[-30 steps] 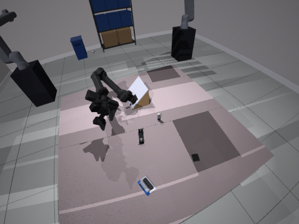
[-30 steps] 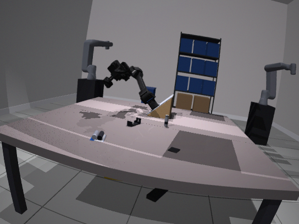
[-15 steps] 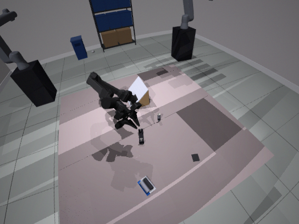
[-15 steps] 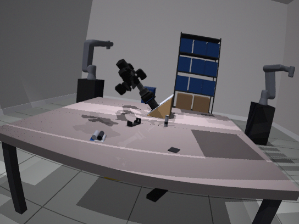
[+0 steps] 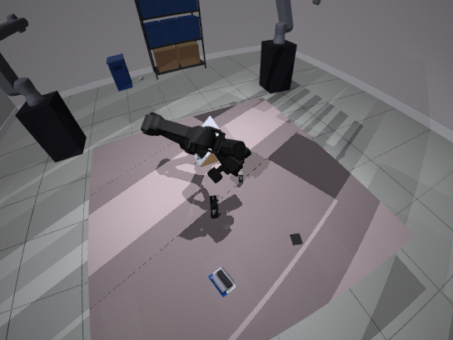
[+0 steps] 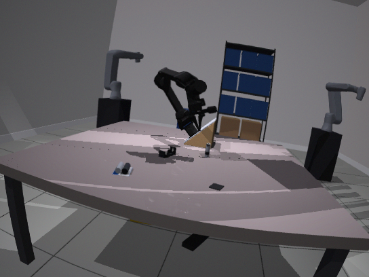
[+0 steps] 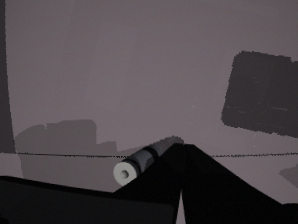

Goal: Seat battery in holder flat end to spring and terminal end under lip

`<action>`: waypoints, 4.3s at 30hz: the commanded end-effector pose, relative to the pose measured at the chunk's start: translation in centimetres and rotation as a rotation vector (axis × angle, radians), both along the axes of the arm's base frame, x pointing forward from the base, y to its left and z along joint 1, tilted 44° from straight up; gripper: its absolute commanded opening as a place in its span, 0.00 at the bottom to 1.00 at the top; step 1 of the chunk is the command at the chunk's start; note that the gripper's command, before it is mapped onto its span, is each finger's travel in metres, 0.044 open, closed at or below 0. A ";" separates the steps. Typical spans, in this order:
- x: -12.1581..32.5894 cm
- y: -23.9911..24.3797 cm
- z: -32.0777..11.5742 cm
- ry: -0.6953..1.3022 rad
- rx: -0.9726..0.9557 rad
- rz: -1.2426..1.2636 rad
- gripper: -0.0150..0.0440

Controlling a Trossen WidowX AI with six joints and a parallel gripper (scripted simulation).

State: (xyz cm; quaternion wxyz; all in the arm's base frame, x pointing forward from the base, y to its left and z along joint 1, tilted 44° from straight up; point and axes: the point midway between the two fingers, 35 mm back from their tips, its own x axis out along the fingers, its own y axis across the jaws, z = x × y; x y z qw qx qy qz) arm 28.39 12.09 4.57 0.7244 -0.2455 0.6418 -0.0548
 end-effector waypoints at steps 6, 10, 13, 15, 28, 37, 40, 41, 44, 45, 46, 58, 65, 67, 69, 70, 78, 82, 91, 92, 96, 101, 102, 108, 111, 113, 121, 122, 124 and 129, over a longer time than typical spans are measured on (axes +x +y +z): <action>-3.3 1.1 -1.6 0.210 -0.352 0.084 0.25; -3.3 1.0 -1.7 0.210 -0.352 0.084 0.25; -3.0 -0.2 -3.2 0.210 -0.351 0.084 0.25; -2.9 -1.3 -4.4 0.209 -0.351 0.084 0.25; -3.1 -4.1 -7.7 0.209 -0.354 0.083 0.25; -3.6 -3.0 -8.6 0.209 -0.351 0.084 0.25; -3.8 -2.7 -9.0 0.209 -0.351 0.084 0.25; -3.9 -2.6 -9.1 0.209 -0.351 0.084 0.25; -4.1 -2.3 -9.4 0.209 -0.350 0.084 0.25; -4.2 -2.1 -9.5 0.209 -0.350 0.084 0.25; -4.2 -2.0 -9.6 0.209 -0.350 0.084 0.25; -5.1 -0.8 -10.8 0.209 -0.350 0.084 0.25; -5.7 -0.1 -11.5 0.209 -0.351 0.084 0.25; -5.7 0.0 -11.6 0.209 -0.351 0.084 0.25; -5.7 0.0 -11.6 0.209 -0.351 0.084 0.25; -5.7 0.0 -11.6 0.209 -0.351 0.084 0.25; -5.6 2.5 -9.1 0.211 -0.352 0.088 0.25; -5.9 4.7 -6.7 0.211 -0.349 0.085 0.25; -6.1 5.4 -5.7 0.211 -0.349 0.084 0.25; -6.1 5.3 -5.9 0.209 -0.351 0.093 0.25; -6.1 5.3 -5.9 0.209 -0.351 0.093 0.25; -6.1 4.7 -7.3 0.023 -0.314 -0.196 0.48; -6.1 4.5 -7.8 -0.031 -0.302 -0.279 0.52; -6.3 3.3 -10.1 -0.360 -0.220 -0.773 0.64; -6.5 2.7 -11.3 -0.526 -0.172 -1.018 0.64; -6.6 2.3 -12.0 -0.627 -0.141 -1.164 0.64; -6.7 2.2 -12.2 -0.663 -0.129 -1.216 0.64; -6.7 2.2 -12.2 -0.663 -0.129 -1.216 0.64; -6.7 2.2 -12.2 -0.663 -0.129 -1.216 0.64; -6.7 2.2 -12.2 -0.663 -0.129 -1.216 0.64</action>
